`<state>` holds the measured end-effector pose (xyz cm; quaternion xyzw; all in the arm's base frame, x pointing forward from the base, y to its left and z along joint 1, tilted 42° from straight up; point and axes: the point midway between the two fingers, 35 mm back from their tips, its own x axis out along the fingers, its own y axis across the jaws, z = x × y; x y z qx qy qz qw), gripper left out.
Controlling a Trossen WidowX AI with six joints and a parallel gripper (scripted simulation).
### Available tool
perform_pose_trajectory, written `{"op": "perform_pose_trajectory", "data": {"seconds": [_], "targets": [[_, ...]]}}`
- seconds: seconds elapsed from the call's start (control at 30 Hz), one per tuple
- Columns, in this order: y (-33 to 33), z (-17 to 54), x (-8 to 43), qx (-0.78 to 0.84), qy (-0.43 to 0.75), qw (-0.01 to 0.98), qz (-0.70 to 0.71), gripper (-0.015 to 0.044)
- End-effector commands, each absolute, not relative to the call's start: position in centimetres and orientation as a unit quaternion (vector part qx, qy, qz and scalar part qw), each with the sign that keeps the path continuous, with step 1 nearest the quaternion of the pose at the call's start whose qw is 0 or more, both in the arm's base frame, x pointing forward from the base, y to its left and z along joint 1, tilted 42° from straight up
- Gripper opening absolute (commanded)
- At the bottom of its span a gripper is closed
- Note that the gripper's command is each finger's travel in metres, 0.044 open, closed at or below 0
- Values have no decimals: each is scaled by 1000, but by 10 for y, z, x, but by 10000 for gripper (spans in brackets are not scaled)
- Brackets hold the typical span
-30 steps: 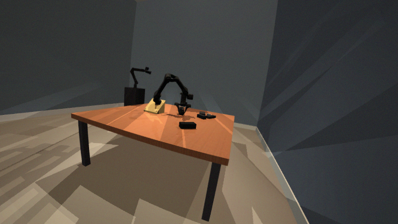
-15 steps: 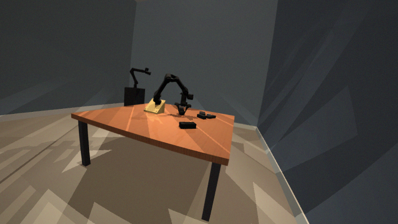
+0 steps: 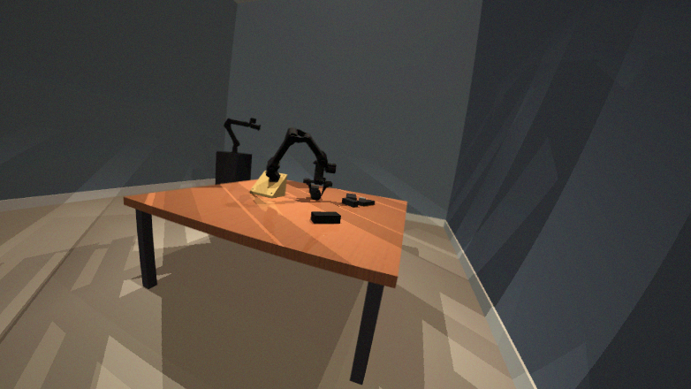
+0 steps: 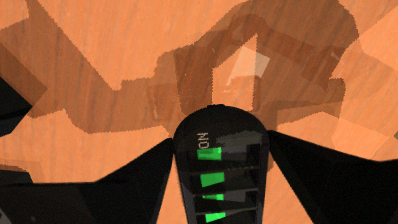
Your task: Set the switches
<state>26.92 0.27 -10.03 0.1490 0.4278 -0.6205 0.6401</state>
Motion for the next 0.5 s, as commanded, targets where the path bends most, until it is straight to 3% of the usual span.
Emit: {"op": "perform_pose_trajectory", "data": {"seconds": [0.0,0.47], "targets": [[6,-102,280,165,420,646,-616,0],[7,-103,282,165,420,646,-616,0]]}}
